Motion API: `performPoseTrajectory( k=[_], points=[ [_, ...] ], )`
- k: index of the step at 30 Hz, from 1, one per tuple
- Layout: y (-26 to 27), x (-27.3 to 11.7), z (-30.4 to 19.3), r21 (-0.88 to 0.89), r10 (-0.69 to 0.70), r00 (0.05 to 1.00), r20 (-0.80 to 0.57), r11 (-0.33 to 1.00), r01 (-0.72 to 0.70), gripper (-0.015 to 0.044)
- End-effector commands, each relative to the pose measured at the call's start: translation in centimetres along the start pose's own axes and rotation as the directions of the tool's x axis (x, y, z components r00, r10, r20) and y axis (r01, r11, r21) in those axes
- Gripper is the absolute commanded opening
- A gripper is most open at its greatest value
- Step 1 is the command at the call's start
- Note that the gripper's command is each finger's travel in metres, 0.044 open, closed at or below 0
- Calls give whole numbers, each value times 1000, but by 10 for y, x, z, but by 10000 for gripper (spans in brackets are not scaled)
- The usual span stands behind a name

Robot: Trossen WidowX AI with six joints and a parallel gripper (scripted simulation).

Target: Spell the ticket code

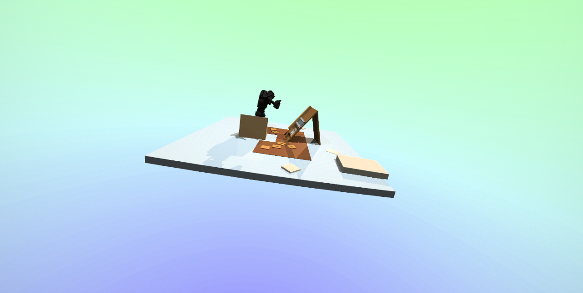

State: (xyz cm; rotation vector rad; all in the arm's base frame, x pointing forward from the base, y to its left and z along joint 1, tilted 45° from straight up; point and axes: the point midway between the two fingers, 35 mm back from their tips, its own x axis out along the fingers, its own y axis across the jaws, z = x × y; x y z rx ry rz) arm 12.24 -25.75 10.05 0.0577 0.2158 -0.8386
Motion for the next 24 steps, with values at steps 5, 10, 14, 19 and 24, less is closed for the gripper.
performPoseTrajectory(
  k=[5,10,14,19,24],
  points=[
    [49,4,-25,92,251,960,-126,966,-241,440],
    [118,-15,-51,286,582,775,-247,808,-516,440],
    [170,-52,-61,494,805,525,-276,587,-641,440],
    [204,-91,-57,673,928,287,-237,370,-640,440],
    [204,-91,-57,673,928,287,-237,370,-640,440]
  ],
)
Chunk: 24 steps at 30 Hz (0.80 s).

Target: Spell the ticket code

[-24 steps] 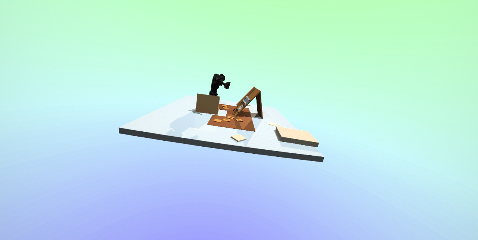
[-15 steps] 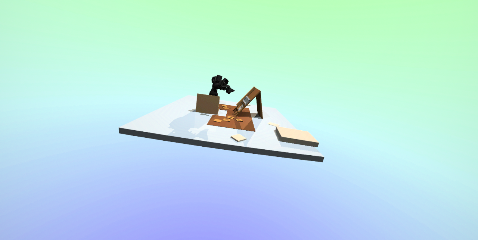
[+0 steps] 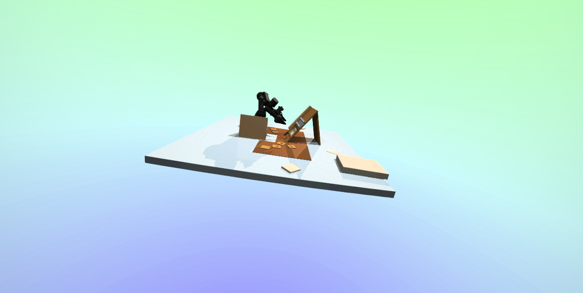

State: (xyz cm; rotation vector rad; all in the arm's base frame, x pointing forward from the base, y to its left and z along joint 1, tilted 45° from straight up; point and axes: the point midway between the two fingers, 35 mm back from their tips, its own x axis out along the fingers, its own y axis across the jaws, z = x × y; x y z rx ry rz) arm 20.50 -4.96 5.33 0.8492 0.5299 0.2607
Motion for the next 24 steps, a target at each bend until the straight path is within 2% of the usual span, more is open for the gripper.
performPoseTrajectory(
  k=[1,10,17,24],
  points=[
    [4,1,1,7,24,1000,-7,1000,-24,440],
    [5,-1,3,-36,22,1000,-11,999,-23,440],
    [13,-16,26,-463,12,999,-49,886,-34,440],
    [35,-36,49,-803,24,996,-85,590,-82,440]
  ],
)
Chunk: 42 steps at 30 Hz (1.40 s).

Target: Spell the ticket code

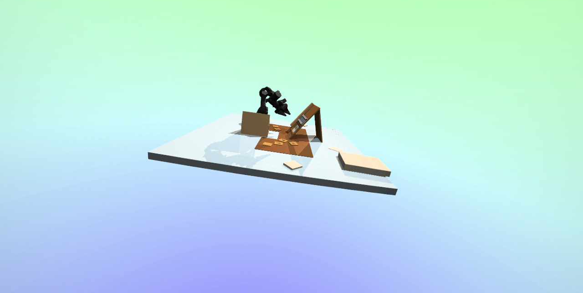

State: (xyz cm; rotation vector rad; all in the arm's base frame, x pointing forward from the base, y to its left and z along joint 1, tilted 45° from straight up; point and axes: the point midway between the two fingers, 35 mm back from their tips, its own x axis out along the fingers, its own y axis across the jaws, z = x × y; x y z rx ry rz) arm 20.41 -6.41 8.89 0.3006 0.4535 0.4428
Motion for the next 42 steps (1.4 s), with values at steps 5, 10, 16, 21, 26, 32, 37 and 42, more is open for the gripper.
performPoseTrajectory(
  k=[5,10,16,21,26,32,37,42],
  points=[
    [15,-36,51,-640,44,999,-27,767,-51,440],
    [27,-50,73,-805,68,997,-24,590,-59,440],
    [29,-52,76,-834,72,997,-23,548,-59,440],
    [29,-52,76,-834,72,997,-23,548,-59,440],
    [29,-52,76,-834,72,997,-23,548,-59,440],
    [29,-52,76,-834,72,997,-23,548,-59,440],
    [23,-52,90,-826,85,989,-119,544,-146,440],
    [10,-50,120,-795,67,952,-297,536,-286,440]
  ],
)
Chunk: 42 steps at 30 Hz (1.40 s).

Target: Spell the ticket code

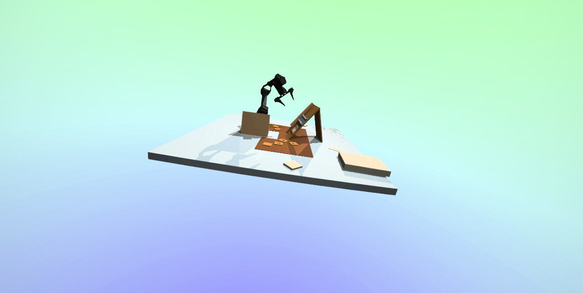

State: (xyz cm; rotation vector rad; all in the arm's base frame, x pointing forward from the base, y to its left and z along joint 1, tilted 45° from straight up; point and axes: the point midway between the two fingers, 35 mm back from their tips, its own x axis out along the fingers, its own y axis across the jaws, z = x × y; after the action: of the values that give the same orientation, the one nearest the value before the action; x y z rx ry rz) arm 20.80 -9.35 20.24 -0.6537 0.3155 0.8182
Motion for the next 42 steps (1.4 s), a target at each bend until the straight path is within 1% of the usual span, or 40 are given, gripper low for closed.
performPoseTrajectory(
  k=[1,3,14,15,16,18,19,21,24,26,28,32,35,38,42],
  points=[
    [-21,-3,5,4,79,994,-80,997,-79,440],
    [-26,-4,6,6,92,991,-98,996,-92,440],
    [-26,-4,6,6,92,991,-98,996,-92,440],
    [-26,-3,5,22,95,991,-98,995,-94,414],
    [-28,-1,0,73,106,990,-98,992,-99,387],
    [-34,9,-18,257,145,984,-99,959,-116,340],
    [-36,14,-29,355,167,981,-100,927,-122,340],
    [-40,27,-49,538,210,972,-102,834,-124,340],
    [-42,47,-81,766,275,956,-104,635,-100,340],
    [-41,63,-102,879,319,942,-104,472,-63,340],
    [-37,77,-121,951,360,927,-104,309,-13,340],
    [-30,98,-147,994,414,904,-105,80,78,340],
    [-22,115,-166,983,455,884,-105,-90,163,340],
    [-12,131,-185,935,495,863,-105,-247,256,340],
    [5,153,-209,819,547,831,-106,-426,385,340]
  ],
)
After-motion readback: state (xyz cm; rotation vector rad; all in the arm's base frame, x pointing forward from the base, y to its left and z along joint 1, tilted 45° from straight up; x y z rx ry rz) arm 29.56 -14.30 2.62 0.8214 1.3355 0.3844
